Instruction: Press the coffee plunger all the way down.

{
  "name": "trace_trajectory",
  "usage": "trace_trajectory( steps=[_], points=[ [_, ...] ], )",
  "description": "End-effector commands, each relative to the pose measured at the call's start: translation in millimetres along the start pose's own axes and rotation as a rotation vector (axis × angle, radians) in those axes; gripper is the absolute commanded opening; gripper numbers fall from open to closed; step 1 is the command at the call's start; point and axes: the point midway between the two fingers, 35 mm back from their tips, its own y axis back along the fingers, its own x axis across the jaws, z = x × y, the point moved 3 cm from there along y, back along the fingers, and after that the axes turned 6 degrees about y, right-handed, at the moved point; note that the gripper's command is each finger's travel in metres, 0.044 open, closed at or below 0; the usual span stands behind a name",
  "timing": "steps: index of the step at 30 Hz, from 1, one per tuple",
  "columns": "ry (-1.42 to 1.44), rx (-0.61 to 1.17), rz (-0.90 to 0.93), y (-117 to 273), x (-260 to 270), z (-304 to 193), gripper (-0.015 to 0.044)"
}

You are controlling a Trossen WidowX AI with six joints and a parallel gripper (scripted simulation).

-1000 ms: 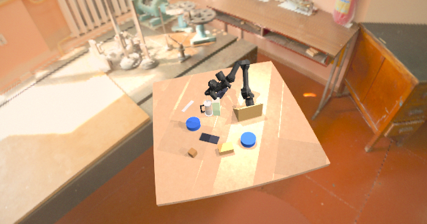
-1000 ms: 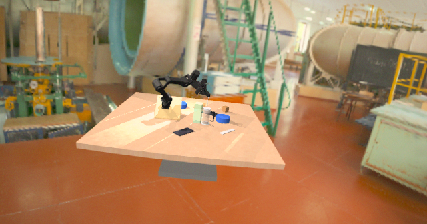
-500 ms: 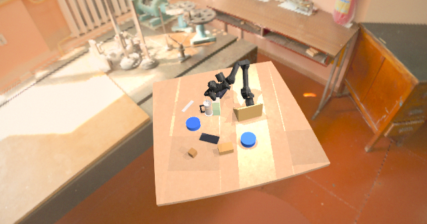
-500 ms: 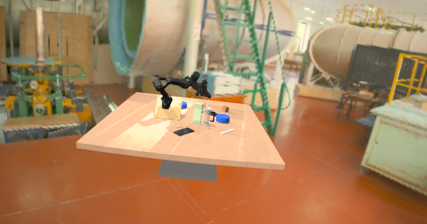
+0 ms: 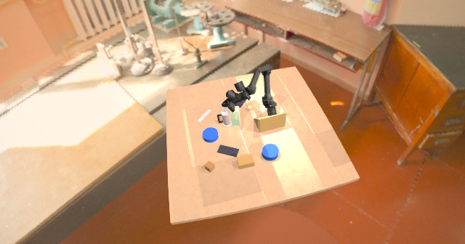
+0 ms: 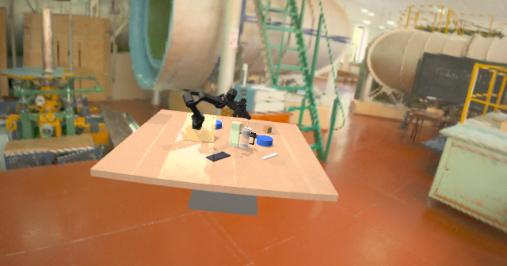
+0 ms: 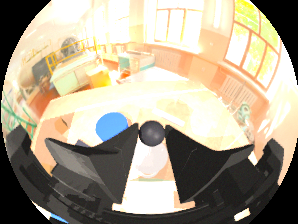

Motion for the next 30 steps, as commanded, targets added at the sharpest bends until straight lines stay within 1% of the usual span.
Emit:
trace_trajectory(
  steps=[1,20,30],
  points=[
    [0.028,0.032,0.004,-7.2,4.2,-18.0,0.0115],
    [0.031,0.026,-0.001,-26.7,3.7,-41.4,0.0115],
    [0.031,0.025,-0.003,-32.5,4.3,-39.3,0.0115]
  ],
)
